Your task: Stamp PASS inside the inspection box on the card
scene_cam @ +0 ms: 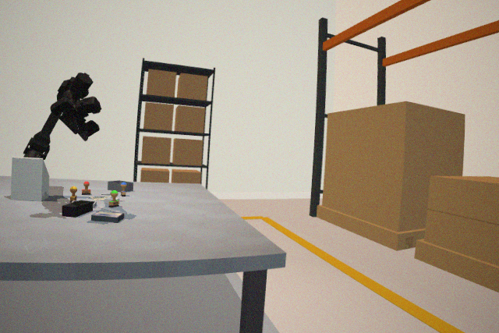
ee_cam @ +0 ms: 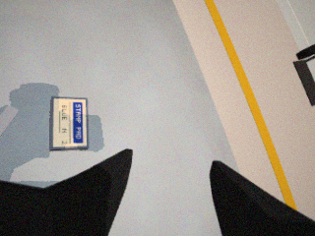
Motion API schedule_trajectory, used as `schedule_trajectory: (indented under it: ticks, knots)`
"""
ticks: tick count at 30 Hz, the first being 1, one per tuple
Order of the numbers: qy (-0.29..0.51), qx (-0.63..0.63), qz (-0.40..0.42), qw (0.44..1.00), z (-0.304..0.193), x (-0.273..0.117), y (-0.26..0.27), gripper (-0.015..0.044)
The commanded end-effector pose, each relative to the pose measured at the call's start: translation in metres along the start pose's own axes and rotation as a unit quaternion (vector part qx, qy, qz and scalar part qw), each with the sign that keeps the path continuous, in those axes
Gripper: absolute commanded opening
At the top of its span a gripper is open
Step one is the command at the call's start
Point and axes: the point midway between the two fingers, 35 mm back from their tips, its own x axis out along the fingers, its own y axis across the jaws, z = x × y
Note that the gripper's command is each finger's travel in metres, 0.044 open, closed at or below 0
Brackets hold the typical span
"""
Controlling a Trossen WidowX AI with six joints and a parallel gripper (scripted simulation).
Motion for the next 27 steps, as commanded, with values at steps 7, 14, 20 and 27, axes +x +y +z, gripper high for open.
schedule_trajectory:
  ticks: [7, 14, 20, 27]
  knots:
    - [0.147, -0.127, 0.172, 0.966, -0.016, 0.044, 0.16, 0.0226]
    - [0.255, -0.169, 0.277, 0.911, -0.046, 0.043, 0.26, 0.0226]
    - [0.258, -0.17, 0.279, 0.909, -0.043, 0.042, 0.269, 0.0226]
    - [0.258, -0.17, 0.279, 0.909, -0.047, 0.048, 0.273, 0.0226]
